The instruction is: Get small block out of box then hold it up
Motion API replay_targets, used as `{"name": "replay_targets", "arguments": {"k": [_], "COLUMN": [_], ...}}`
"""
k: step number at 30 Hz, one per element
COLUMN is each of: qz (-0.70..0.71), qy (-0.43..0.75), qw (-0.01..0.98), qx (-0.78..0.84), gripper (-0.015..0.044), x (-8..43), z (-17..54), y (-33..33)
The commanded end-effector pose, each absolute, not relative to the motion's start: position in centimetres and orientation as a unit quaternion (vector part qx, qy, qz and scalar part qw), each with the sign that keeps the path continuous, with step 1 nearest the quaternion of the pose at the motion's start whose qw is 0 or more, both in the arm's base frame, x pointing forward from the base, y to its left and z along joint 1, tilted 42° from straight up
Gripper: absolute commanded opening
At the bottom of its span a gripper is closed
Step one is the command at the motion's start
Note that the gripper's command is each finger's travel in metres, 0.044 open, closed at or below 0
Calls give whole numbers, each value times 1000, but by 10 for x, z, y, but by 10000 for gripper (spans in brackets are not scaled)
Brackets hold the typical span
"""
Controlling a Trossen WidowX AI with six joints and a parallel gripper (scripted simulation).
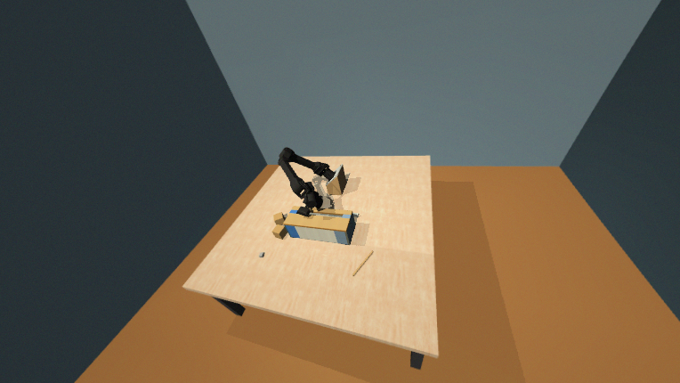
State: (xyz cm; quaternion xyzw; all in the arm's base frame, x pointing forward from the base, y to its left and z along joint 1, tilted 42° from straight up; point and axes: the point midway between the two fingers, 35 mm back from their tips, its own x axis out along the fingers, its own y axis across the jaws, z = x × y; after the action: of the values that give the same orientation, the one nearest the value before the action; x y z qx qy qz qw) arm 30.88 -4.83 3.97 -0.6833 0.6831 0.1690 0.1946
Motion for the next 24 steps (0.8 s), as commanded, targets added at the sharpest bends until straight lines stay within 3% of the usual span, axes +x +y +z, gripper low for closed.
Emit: {"name": "replay_targets", "arguments": {"k": [1,13,24], "qz": [169,169,169], "qy": [685,685,684], "qw": [191,190,195], "qx": [-683,-683,-682], "gripper": [400,400,400], "x": [306,306,308], "z": [44,56,101], "y": [-56,-69,-25]}}
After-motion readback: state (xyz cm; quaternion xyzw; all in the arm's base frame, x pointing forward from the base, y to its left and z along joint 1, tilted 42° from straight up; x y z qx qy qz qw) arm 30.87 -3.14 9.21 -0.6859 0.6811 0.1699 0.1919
